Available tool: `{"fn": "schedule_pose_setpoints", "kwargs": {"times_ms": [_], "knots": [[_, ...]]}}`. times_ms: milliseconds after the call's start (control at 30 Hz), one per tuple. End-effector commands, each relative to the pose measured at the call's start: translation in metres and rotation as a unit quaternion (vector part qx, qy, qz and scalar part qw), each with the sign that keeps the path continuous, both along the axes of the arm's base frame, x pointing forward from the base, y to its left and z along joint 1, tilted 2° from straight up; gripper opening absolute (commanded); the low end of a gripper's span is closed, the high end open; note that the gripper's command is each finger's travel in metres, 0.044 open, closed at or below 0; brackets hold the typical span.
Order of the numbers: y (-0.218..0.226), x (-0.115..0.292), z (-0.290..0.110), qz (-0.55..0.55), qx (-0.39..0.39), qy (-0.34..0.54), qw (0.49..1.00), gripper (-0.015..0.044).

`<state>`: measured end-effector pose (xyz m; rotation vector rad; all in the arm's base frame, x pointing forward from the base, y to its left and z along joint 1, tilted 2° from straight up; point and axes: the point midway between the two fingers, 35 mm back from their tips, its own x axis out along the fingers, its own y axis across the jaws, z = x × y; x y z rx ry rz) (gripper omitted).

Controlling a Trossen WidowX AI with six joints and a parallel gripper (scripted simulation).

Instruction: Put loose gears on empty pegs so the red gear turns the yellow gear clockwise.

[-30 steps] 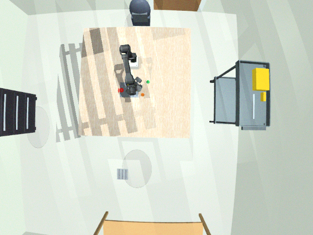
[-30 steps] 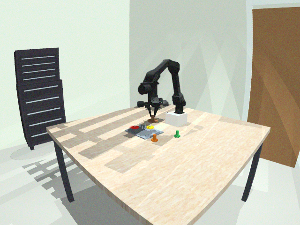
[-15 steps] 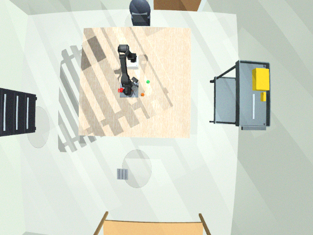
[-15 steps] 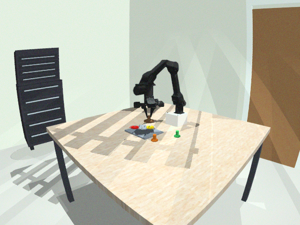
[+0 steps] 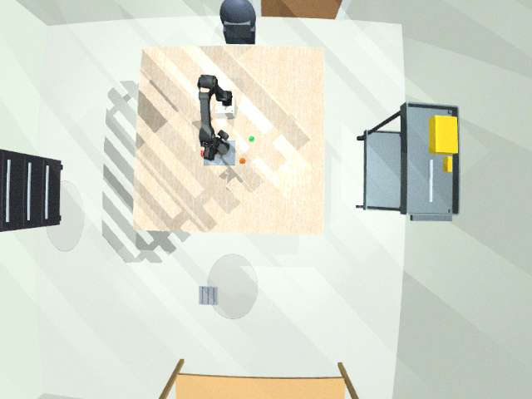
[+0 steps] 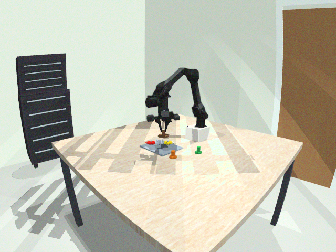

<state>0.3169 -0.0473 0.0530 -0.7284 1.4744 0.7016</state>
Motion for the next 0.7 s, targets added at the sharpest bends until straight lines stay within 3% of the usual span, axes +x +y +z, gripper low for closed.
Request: {"fn": "schedule_pose_setpoints", "kwargs": {"times_ms": [0, 667], "knots": [[-0.012, -0.003, -0.002, 0.002, -0.002, -0.002, 1.0, 0.0], [-0.056, -0.023, -0.016, 0.008, -0.004, -0.001, 1.0, 0.0]]}}
